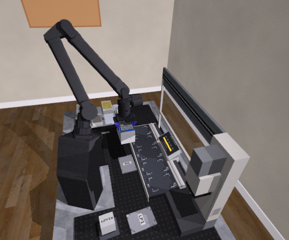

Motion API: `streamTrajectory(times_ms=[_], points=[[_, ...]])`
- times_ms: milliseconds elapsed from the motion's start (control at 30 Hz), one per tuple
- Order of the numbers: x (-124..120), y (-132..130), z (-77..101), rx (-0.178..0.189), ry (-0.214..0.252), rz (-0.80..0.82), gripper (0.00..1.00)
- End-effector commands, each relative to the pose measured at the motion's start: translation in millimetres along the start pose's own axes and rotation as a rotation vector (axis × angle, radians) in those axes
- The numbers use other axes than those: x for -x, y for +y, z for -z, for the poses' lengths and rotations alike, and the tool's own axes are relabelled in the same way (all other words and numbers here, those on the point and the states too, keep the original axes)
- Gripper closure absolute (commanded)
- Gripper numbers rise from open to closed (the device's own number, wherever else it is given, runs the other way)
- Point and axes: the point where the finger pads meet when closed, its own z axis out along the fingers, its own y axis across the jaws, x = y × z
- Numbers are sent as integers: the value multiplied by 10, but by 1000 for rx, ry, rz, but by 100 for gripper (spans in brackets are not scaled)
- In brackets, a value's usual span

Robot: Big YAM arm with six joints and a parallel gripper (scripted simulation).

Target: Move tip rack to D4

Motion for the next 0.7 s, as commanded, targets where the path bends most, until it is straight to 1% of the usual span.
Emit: streamTrajectory(times_ms=[0, 433, 500, 533, 567, 633, 667], points=[[51, -76, -31, -21, -6, 7, 100], [60, -94, -247, -22, -7, 8, 100], [60, -94, -247, -22, -7, 8, 100], [71, -91, -240, -33, -10, 12, 100], [50, -62, -290, -17, -6, 6, 100], [67, -114, -309, -25, -8, 9, 100], [62, -96, -331, -22, -7, 8, 100]])
